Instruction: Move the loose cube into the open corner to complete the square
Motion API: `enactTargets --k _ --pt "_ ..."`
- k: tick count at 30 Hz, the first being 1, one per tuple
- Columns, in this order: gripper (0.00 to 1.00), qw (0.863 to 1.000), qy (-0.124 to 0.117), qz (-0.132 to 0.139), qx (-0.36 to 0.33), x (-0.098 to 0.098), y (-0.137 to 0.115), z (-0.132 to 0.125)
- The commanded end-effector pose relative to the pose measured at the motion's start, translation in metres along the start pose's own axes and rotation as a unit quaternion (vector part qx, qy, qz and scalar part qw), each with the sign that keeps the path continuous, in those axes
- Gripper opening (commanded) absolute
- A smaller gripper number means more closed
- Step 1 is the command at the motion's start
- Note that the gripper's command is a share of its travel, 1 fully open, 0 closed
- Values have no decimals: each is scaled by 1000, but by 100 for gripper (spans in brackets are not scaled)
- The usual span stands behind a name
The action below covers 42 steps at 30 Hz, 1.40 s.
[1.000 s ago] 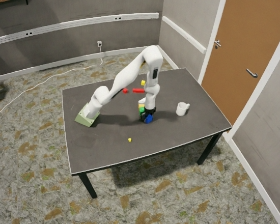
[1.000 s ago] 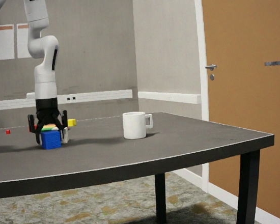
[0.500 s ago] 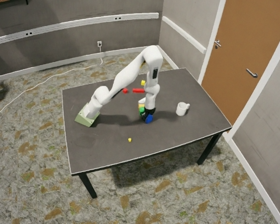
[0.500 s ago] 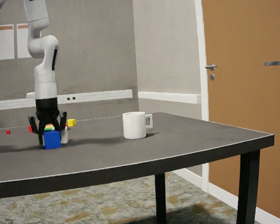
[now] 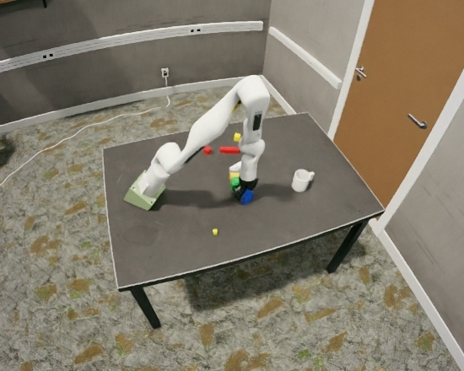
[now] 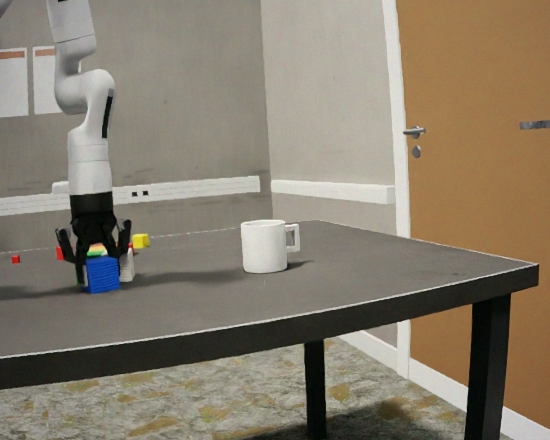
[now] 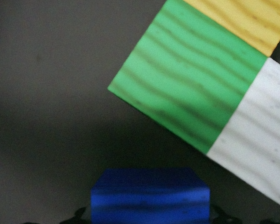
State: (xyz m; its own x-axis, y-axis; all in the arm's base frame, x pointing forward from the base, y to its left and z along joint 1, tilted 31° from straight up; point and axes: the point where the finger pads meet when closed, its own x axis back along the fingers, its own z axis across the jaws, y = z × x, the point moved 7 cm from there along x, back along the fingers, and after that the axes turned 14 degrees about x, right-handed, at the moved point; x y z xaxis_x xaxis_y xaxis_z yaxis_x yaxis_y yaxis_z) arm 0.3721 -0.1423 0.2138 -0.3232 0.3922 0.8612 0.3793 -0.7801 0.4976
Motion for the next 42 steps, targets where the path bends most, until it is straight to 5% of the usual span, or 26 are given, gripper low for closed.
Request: enactTargets --k 1,24,42 --pt "10 1000 0 0 0 0 0 0" --pt "10 1000 0 0 0 2 0 0" --pt "10 1000 0 0 0 27 0 0"
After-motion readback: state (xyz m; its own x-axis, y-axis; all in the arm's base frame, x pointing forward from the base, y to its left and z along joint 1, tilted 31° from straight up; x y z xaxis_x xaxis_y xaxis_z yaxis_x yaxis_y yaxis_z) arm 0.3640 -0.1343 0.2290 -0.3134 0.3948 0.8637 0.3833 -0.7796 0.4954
